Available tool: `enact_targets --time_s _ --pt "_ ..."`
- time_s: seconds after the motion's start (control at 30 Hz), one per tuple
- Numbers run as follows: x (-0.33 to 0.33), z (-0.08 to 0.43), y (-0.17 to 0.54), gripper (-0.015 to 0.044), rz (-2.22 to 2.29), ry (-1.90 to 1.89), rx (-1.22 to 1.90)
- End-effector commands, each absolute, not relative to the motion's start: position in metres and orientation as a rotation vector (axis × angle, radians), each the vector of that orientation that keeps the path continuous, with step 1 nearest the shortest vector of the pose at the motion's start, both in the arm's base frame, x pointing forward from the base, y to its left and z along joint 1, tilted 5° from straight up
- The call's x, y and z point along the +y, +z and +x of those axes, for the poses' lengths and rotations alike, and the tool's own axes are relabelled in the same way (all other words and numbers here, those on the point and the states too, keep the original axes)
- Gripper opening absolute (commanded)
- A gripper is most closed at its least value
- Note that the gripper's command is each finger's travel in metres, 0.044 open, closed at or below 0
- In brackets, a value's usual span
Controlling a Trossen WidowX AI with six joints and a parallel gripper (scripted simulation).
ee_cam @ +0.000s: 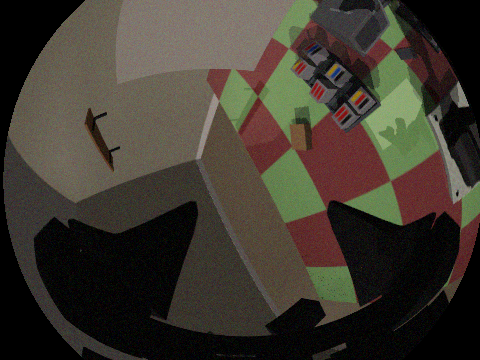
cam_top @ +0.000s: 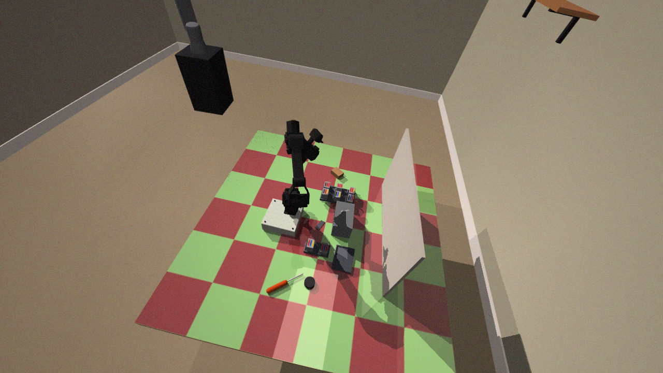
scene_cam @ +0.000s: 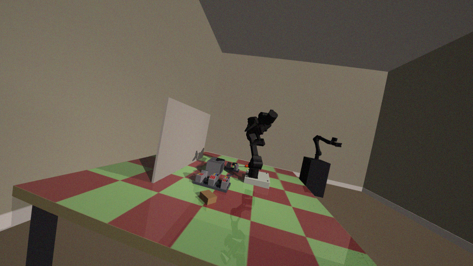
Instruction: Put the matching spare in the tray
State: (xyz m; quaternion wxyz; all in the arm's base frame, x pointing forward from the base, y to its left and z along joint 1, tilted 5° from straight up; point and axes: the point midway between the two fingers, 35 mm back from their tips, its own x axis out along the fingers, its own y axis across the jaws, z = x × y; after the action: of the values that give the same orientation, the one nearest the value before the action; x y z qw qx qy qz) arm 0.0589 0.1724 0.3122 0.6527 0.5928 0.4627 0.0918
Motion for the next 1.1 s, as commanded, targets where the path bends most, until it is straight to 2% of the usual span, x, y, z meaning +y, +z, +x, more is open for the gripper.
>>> enact_targets --time_s 0.0,0.6,0.83,1.07 --pt "0.179 0.075 0.311 0.044 1.158 0.158 0.971" --pt "0.182 0.189 0.292 0.044 0.585 -0.126 0.945" --pt "0.157 0.246 0.278 0.044 0.371 -0.181 1.056" --pt "0.098 0.307 0.255 0.044 0.157 -0.149 1.256"
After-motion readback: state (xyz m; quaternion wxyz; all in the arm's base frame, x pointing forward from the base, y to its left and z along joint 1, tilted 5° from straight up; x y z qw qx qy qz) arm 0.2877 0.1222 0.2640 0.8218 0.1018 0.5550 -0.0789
